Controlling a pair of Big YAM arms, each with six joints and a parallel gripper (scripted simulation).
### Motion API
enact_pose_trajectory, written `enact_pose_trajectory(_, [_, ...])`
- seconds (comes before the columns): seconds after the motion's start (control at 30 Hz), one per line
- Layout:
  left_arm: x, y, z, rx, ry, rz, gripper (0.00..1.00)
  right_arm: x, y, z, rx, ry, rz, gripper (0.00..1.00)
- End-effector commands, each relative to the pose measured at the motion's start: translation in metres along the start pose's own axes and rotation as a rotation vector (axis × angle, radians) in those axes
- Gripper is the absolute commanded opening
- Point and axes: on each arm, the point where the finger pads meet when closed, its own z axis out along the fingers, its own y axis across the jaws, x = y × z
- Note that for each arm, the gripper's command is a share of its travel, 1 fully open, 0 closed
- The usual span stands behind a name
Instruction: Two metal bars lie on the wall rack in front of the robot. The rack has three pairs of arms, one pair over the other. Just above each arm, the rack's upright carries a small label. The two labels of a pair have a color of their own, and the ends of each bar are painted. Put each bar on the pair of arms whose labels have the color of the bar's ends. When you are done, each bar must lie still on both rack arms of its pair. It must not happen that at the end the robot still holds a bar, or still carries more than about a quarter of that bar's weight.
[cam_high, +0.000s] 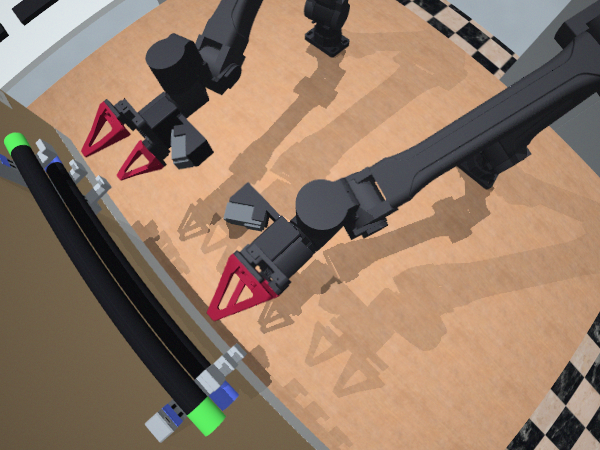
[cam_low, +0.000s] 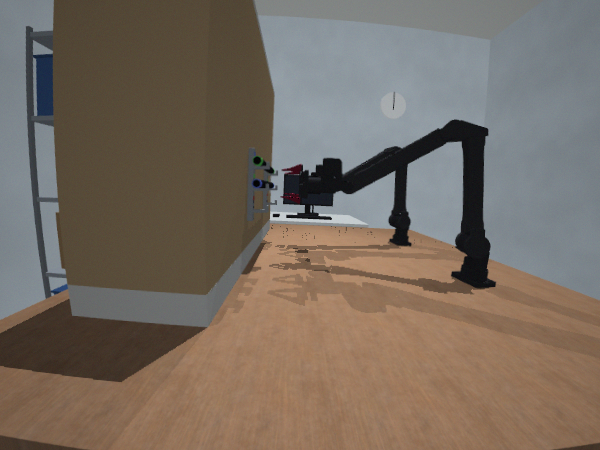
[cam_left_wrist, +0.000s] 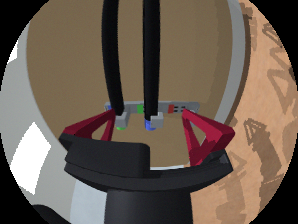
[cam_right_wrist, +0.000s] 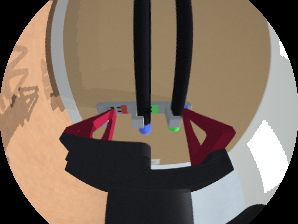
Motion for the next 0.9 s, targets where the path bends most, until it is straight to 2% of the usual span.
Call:
enact_pose_trajectory(0.0, [0.004,0.049,0.010,-0.069,0.009,-0.037,1.00,0.007,-0.044,0.009,0.067,0.010,0.025,1.00])
enact_pose_trajectory(0.87, [0.004,0.087,0.010,-0.074,0.008,-0.040,1.00,0.007,-0.077,0.008,0.067,0.010,0.026,1.00])
